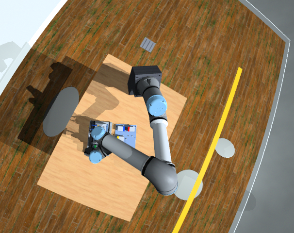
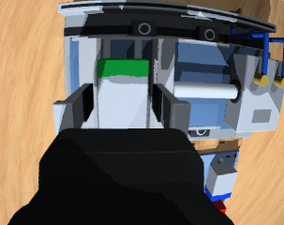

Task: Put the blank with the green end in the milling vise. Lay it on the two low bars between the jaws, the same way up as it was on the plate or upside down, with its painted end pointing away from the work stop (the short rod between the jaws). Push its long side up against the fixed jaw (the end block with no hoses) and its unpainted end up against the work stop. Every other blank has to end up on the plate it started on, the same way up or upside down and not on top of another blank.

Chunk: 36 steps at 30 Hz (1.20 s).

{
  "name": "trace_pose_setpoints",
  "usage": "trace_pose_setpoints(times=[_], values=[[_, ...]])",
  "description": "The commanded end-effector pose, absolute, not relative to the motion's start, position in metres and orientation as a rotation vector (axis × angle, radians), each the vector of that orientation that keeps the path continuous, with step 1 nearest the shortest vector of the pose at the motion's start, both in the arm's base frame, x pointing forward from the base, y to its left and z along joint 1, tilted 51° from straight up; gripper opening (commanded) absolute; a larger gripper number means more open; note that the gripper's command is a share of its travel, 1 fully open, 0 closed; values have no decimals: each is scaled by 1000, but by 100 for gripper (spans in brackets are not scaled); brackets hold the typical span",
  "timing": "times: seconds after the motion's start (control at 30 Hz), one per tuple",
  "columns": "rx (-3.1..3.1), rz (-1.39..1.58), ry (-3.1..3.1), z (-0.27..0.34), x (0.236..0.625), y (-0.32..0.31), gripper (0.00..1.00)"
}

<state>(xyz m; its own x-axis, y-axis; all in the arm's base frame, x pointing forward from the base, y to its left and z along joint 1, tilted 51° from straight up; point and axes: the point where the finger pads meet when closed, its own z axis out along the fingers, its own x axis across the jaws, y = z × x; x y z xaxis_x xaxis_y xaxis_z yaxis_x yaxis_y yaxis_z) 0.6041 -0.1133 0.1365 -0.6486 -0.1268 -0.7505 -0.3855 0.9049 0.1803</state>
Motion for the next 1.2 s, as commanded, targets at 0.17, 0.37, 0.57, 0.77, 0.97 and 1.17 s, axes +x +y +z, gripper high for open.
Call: trace_pose_setpoints(times=[0.17,0.37,0.57,0.77,0.97,1.17], values=[[-364,415,2265,139,603,-115,100],[-364,415,2265,139,603,-115,100],[-364,415,2265,140,601,-116,100],[-364,415,2265,140,601,-116,100],[-364,415,2265,140,601,-116,100],[-364,415,2265,143,598,-118,100]])
